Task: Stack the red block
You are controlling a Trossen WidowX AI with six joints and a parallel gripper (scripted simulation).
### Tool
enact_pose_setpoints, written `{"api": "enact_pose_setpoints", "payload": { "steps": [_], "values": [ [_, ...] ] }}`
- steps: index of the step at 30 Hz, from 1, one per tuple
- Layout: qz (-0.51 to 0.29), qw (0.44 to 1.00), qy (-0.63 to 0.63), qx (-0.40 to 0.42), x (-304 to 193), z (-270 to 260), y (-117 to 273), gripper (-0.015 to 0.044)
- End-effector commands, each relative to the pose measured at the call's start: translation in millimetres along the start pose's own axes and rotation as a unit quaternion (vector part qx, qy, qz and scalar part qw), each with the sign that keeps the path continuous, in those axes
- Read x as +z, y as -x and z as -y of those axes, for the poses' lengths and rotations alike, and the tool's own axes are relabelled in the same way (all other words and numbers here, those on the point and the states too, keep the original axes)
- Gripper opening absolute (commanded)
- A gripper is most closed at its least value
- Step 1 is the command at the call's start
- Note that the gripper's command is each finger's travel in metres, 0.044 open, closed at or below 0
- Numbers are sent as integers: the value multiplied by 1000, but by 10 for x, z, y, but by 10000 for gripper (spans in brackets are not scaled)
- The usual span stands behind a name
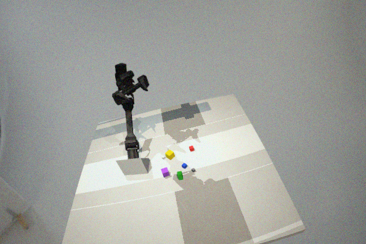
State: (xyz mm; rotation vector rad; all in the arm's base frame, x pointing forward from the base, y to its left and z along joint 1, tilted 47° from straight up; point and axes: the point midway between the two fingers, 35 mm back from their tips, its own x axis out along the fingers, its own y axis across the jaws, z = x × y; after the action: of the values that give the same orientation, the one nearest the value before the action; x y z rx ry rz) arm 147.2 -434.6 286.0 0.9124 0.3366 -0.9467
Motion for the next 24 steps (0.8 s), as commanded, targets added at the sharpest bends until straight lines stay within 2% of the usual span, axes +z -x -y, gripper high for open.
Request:
{"api": "enact_pose_setpoints", "payload": {
  "steps": [1,12,24],
  "values": [
    [-67,996,46,33,-379,-314,-280,440],
    [-230,949,175,123,-1494,-1099,-704,440],
    [-394,838,302,226,-2874,-1745,-709,440]
  ]
}}
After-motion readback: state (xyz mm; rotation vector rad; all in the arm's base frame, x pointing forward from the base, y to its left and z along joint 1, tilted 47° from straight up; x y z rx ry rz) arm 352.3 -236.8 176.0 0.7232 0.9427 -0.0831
